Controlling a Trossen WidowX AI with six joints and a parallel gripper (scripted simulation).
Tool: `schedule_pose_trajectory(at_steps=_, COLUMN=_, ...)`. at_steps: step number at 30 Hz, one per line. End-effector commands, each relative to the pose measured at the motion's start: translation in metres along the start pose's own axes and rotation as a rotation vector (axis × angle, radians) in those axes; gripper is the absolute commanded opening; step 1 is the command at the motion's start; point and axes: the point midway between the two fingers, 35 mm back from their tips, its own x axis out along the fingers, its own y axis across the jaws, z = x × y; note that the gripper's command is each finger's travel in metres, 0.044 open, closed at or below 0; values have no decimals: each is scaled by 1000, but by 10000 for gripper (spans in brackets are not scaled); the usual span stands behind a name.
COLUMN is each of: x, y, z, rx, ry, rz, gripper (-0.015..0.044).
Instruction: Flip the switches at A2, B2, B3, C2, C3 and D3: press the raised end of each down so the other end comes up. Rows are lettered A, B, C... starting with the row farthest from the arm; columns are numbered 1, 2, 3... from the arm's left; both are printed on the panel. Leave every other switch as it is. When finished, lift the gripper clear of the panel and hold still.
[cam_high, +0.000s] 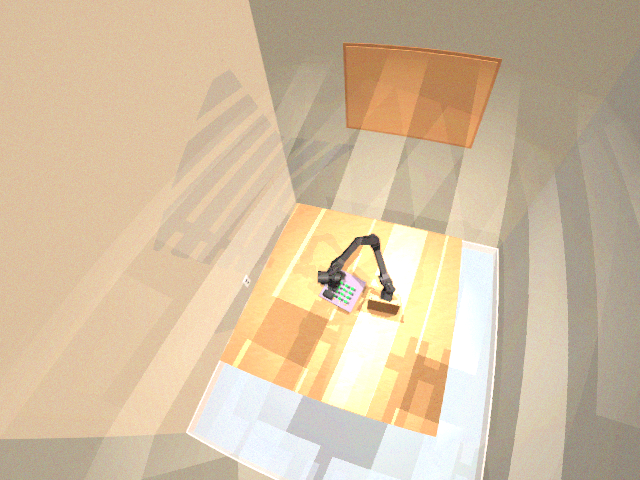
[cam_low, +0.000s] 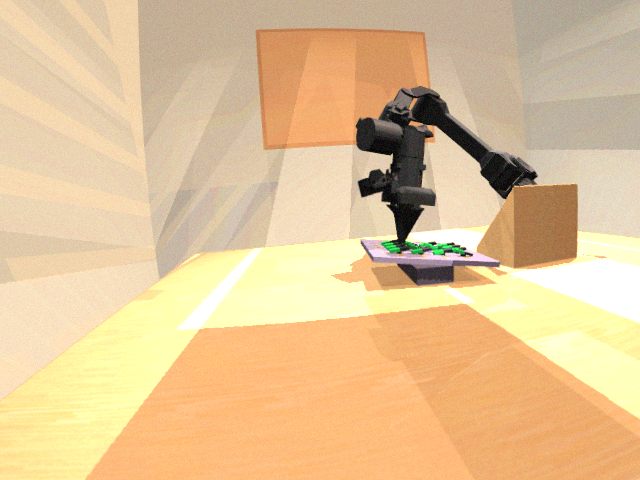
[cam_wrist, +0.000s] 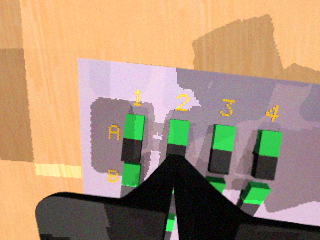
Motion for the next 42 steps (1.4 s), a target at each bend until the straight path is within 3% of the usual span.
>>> schedule_pose_trajectory(at_steps=1, x=0, y=0, z=0, rx=-3, ry=-2, rz=-3, gripper=0)
schedule_pose_trajectory(at_steps=42, x=5, y=0, z=0, rx=-3, ry=-2, rz=-3, gripper=0)
